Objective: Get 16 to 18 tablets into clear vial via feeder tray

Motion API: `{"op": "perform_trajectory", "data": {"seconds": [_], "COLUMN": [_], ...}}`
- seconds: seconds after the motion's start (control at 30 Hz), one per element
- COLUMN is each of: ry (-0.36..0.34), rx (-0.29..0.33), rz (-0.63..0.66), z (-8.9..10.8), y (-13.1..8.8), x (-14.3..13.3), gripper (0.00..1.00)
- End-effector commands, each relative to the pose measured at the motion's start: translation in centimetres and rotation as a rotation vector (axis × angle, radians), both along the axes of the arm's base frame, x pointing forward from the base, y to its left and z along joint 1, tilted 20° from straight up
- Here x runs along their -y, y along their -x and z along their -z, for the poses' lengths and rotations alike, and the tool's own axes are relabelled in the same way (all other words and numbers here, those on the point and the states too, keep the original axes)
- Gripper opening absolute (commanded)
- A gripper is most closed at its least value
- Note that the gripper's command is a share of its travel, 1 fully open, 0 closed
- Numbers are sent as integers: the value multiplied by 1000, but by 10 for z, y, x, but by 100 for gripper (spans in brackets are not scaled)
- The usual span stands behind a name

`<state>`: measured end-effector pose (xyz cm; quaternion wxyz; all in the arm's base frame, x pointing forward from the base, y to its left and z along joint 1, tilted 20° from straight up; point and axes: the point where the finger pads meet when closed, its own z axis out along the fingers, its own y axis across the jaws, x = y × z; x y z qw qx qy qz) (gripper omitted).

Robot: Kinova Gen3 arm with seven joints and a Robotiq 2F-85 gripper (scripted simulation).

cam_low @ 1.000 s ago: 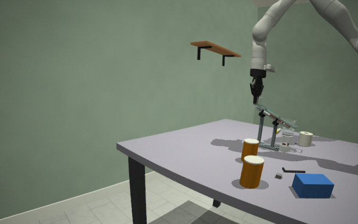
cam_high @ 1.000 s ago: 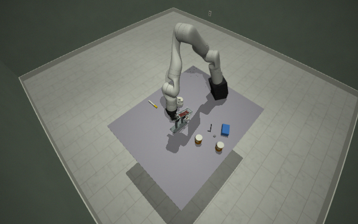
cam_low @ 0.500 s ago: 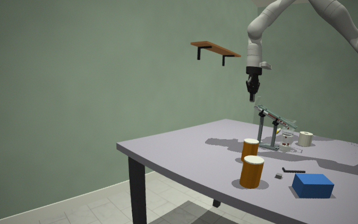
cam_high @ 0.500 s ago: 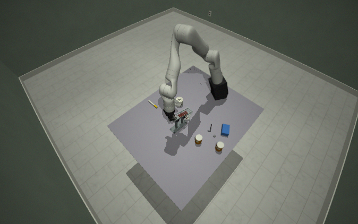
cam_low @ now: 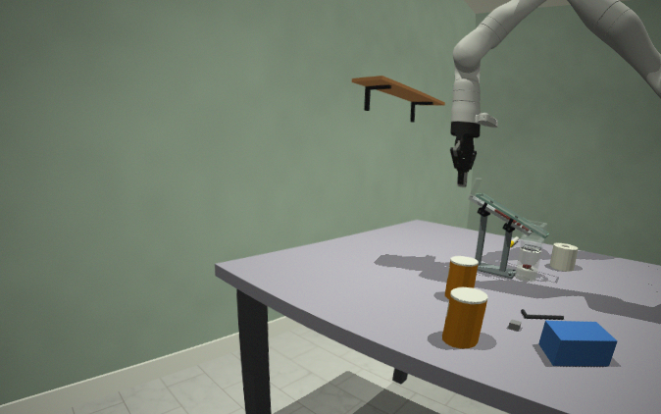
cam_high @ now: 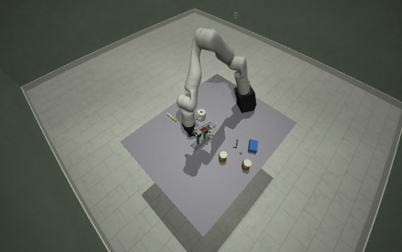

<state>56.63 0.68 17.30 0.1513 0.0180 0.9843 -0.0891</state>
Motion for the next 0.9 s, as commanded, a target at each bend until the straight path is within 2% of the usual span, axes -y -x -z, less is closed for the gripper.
{"op": "perform_trajectory", "data": {"seconds": [0.0, 0.53, 0.87], "ry": [-3, -3, -7], "rx": [-7, -7, 2], "rz": [0, 0, -4], "z": [1, 1, 19], "y": [1, 2, 24], "x": [-1, -1, 0], "gripper": [0, 0, 0]}}
